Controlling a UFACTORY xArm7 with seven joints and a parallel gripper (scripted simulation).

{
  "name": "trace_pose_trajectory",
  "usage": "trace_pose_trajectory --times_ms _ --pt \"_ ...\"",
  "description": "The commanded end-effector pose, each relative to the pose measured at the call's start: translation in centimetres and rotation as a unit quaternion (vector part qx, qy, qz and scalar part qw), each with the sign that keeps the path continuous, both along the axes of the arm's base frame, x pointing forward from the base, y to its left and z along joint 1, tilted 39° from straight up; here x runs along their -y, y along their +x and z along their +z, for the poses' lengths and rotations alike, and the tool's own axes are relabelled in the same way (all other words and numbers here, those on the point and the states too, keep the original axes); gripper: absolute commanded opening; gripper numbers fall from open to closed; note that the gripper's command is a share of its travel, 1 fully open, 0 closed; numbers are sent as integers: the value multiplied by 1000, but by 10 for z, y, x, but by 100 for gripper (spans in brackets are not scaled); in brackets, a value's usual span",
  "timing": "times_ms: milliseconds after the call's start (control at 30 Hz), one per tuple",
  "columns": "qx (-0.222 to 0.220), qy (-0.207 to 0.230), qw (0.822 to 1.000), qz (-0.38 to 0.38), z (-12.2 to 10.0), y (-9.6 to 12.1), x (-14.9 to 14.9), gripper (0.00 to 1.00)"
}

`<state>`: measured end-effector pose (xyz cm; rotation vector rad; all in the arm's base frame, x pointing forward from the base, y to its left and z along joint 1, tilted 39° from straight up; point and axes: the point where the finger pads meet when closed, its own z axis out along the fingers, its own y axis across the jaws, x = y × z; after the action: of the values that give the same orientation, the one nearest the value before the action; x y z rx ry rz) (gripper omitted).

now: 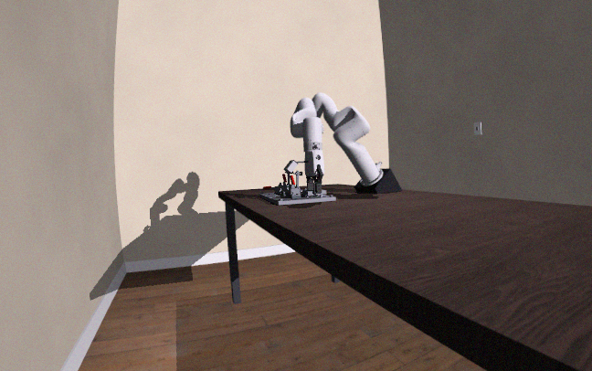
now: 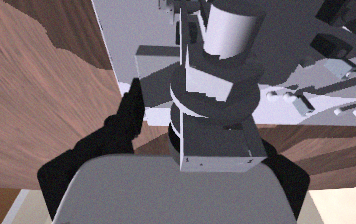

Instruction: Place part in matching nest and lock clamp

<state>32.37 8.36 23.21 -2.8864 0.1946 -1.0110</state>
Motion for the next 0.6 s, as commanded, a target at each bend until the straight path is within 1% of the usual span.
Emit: trace_pose_trajectory --times_ms 0,567 --pt "1 0 1000 0 0 2 0 0" --pt "1 0 1000 0 -2 4 1 0"
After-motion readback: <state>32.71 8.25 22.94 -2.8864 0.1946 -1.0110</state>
